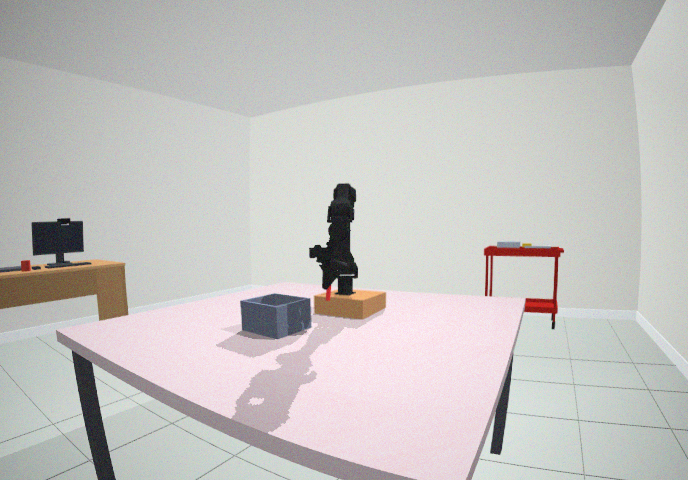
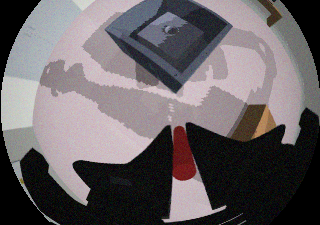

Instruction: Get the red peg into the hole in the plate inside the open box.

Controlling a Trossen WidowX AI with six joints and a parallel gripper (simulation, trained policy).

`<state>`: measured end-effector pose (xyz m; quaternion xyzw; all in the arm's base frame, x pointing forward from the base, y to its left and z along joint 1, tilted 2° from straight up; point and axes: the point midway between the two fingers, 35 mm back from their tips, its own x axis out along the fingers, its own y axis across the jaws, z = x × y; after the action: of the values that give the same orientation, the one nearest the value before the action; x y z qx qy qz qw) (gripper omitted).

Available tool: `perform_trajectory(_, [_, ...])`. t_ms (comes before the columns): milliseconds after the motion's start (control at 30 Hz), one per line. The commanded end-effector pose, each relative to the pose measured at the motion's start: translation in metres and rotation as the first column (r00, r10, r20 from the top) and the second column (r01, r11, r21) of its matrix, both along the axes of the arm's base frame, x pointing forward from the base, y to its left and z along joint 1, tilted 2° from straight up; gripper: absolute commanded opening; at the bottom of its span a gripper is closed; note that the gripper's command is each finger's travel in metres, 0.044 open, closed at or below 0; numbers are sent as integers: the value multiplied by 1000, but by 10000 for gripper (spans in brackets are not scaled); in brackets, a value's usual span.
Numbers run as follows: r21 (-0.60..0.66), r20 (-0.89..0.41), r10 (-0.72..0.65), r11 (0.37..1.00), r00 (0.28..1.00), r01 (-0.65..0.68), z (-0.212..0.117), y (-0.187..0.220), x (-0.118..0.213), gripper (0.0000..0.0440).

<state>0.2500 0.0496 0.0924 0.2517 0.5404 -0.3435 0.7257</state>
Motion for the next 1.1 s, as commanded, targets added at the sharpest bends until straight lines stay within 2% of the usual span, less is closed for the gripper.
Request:
perform_trajectory(0, [-15,10,-2,1000,1000,2,10,-9,9,0])
perform_trajectory(500, [-16,24,-81,997,996,81,24,-65,43,0])
perform_trajectory(1067, [12,39,-181,984,983,180,11,-126,76,2])
